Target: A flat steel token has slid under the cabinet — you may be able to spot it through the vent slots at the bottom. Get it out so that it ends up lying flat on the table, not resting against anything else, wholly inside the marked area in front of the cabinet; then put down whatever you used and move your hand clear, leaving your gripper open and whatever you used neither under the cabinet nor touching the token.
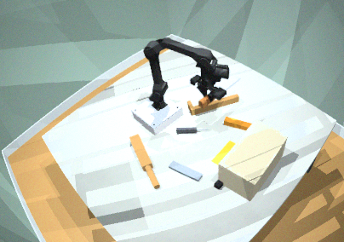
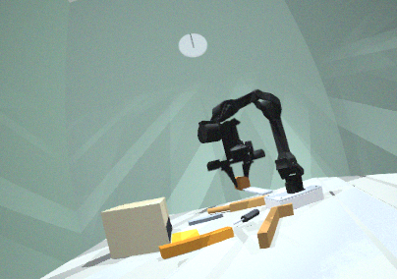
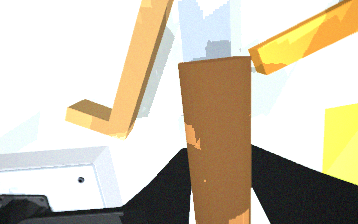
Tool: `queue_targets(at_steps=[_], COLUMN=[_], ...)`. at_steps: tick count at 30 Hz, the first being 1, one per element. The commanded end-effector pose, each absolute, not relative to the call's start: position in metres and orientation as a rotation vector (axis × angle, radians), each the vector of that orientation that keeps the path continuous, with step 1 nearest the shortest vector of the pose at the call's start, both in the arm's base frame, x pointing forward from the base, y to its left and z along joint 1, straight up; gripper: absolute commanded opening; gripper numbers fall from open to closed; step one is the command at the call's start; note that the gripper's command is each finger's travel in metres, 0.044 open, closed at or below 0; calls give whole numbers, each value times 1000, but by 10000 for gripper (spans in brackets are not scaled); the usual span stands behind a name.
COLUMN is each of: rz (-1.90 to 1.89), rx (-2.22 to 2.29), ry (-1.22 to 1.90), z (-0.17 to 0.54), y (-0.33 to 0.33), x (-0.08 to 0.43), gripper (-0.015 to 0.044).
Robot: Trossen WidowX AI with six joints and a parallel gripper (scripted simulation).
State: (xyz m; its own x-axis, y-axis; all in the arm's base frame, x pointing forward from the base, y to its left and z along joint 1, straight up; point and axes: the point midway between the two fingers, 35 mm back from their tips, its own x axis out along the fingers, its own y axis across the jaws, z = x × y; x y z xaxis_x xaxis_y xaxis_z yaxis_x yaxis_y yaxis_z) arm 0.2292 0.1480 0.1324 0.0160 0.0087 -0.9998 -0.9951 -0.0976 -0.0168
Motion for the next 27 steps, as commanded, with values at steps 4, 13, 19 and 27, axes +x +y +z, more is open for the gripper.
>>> queue_targets(at_steps=[4, 13, 19, 27], rz=[1272, 1273, 1273, 1273], rx=[-1284, -1287, -1288, -1289], ry=[1129, 1129, 1129, 1129], z=[134, 134, 134, 134], y=[140, 127, 119, 109], x=[231, 233, 234, 235], gripper=[0, 0, 0, 0])
